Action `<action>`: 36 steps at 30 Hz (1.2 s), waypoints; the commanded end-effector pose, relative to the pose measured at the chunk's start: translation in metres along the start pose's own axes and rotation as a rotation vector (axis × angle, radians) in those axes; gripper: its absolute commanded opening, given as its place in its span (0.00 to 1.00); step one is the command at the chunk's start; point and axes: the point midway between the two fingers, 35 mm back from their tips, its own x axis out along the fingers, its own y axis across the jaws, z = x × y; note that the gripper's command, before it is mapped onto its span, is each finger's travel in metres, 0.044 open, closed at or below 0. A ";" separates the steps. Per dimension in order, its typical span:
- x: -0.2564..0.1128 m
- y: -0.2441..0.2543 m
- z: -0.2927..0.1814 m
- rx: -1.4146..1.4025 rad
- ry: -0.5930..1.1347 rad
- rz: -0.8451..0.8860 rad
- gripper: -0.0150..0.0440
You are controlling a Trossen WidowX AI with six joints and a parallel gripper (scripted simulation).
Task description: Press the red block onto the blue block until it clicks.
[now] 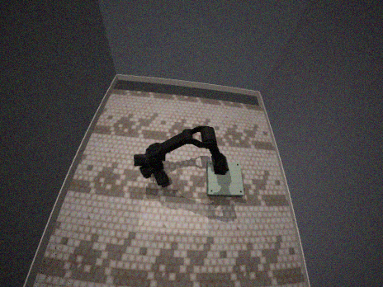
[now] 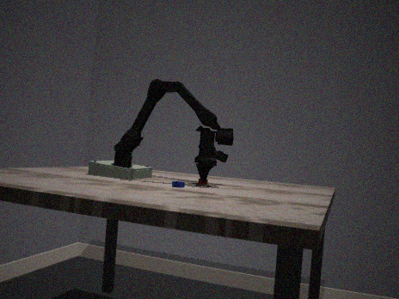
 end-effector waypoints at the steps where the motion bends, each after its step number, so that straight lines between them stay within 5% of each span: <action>1: -0.017 -0.001 0.004 0.002 -0.011 -0.002 0.25; 22: -0.113 -0.002 -0.003 0.005 -0.014 -0.010 0.25; 36: -0.097 -0.042 -0.023 -0.178 -0.010 -0.014 0.25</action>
